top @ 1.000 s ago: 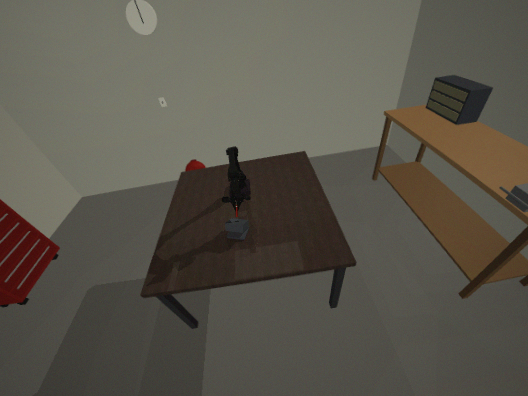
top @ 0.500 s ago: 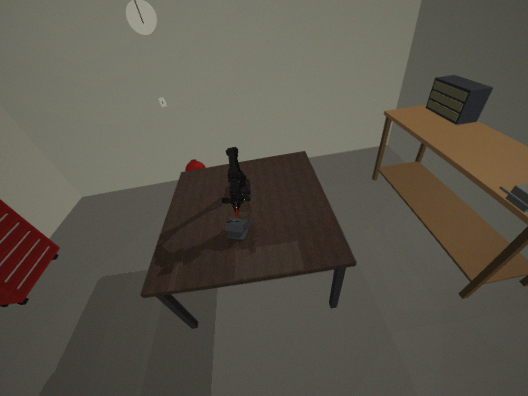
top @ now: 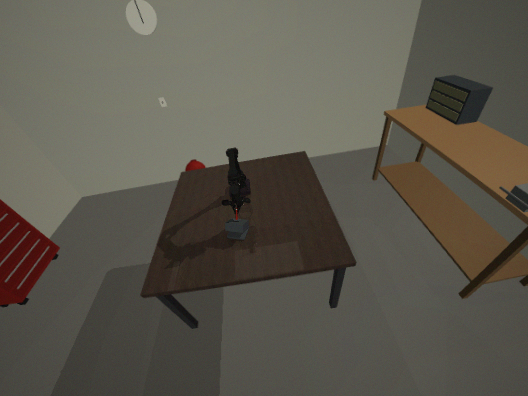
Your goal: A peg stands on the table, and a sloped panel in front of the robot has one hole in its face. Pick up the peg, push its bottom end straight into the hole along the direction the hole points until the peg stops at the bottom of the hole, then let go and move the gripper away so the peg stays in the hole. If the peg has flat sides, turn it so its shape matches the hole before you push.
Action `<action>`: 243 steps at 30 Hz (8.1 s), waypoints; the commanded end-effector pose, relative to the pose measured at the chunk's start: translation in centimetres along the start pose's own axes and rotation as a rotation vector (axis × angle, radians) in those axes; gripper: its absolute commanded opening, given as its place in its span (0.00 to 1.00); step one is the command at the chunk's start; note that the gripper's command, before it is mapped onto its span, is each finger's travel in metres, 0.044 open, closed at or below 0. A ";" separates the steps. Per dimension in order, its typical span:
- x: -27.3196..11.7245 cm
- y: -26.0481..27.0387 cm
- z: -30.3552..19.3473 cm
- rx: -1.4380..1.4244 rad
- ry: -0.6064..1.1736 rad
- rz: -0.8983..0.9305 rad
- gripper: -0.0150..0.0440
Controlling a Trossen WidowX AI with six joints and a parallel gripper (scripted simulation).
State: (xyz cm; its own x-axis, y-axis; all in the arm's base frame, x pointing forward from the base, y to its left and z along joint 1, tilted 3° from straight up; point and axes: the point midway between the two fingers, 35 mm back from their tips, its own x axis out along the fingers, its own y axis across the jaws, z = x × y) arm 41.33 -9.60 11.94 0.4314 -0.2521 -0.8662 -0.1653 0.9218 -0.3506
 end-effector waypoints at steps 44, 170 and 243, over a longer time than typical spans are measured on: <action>1.0 0.3 -0.2 0.000 0.002 0.001 0.25; 3.8 0.2 0.0 0.003 0.004 0.001 0.25; -6.5 0.5 0.4 -0.005 0.010 0.011 1.00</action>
State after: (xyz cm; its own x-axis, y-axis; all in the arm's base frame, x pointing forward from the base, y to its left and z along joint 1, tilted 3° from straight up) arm 38.98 -7.47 16.77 0.4130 -0.2403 -0.8785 -0.1828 0.9231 -0.3384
